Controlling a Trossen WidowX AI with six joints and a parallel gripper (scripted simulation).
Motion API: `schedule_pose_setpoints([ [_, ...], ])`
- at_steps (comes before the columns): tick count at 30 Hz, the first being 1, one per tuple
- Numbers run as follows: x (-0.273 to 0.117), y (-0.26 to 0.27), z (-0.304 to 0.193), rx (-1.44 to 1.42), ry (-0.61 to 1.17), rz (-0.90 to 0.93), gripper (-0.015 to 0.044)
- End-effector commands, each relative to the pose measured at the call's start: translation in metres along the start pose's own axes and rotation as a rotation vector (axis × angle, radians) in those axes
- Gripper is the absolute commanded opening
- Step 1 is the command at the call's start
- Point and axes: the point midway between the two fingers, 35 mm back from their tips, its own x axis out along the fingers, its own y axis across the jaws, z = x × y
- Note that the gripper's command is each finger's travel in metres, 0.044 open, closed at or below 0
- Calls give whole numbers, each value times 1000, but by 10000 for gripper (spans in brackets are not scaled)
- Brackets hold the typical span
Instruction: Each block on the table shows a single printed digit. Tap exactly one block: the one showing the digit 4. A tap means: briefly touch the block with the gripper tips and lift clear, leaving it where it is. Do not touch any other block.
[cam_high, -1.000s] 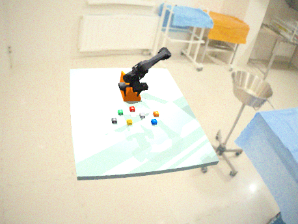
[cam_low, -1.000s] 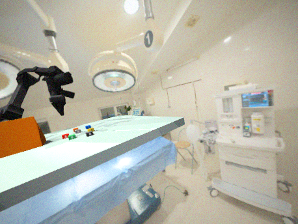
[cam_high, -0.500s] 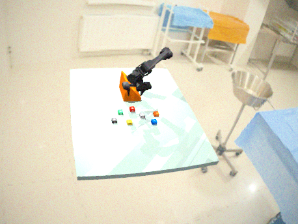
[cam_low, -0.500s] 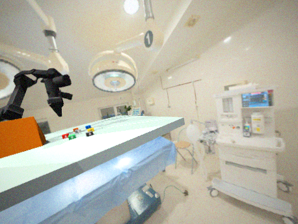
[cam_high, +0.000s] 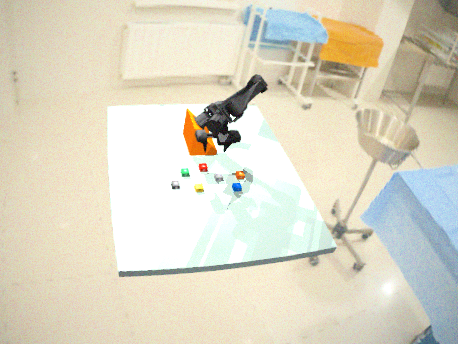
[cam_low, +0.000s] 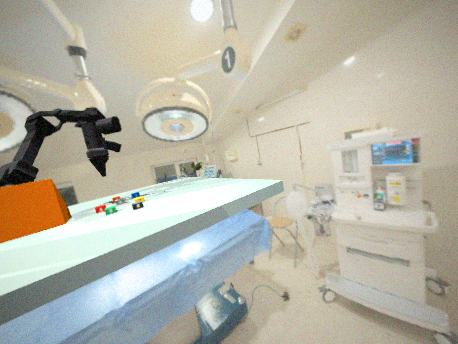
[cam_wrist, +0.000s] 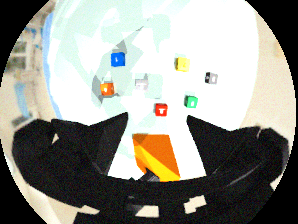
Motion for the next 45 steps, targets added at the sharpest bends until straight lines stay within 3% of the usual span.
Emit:
schedule_pose_setpoints([
  [1, 2, 32, 29, -8, 4, 10, 400],
  [22, 2, 32, 29, -8, 4, 10, 400],
  [29, 1, 131, 20, -8, 4, 13, 400],
  [45, 1, 134, 19, -8, 4, 14, 400],
])
